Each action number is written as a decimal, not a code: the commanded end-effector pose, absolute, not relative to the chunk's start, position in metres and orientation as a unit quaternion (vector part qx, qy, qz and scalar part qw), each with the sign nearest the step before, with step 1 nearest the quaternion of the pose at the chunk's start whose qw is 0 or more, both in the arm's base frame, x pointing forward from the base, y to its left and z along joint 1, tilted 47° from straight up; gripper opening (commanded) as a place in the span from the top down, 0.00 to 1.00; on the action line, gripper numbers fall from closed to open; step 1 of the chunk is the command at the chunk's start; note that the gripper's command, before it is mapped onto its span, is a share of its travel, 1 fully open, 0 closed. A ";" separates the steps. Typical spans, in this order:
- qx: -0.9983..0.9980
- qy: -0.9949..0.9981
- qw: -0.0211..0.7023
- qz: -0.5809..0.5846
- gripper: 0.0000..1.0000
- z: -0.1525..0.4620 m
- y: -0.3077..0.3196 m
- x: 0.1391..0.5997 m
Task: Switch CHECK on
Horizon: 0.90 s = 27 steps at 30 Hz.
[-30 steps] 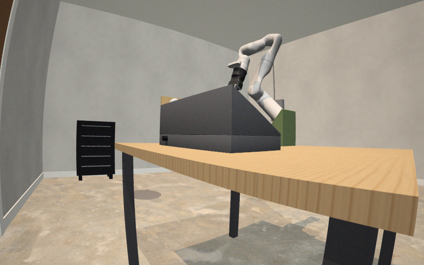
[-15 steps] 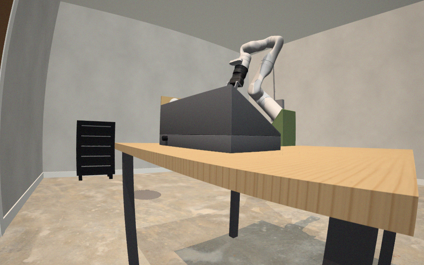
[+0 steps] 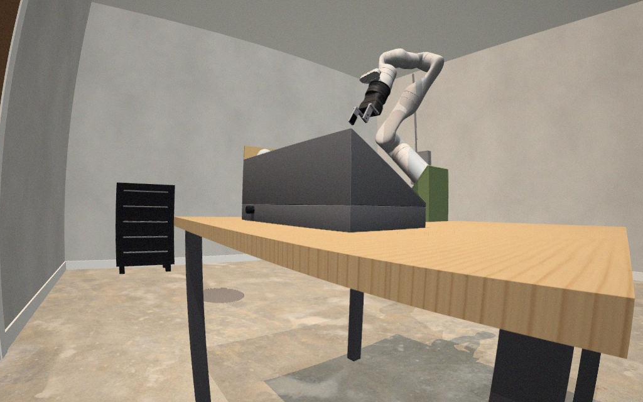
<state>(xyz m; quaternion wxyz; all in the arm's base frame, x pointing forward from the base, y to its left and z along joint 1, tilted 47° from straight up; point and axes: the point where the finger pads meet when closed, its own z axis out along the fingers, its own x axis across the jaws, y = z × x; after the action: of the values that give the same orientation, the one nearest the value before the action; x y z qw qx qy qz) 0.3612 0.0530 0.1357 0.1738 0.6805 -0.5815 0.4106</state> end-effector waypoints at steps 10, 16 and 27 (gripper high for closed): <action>0.658 -0.607 0.160 0.415 0.00 -0.053 0.121 0.392; 0.656 -0.612 0.160 0.411 0.00 -0.069 0.122 0.390; 0.656 -0.612 0.160 0.411 0.00 -0.069 0.122 0.390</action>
<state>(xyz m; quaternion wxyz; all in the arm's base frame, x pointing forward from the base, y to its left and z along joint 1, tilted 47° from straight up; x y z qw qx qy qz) 0.3894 0.1211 -0.0698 0.1613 0.6559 -0.6120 0.4114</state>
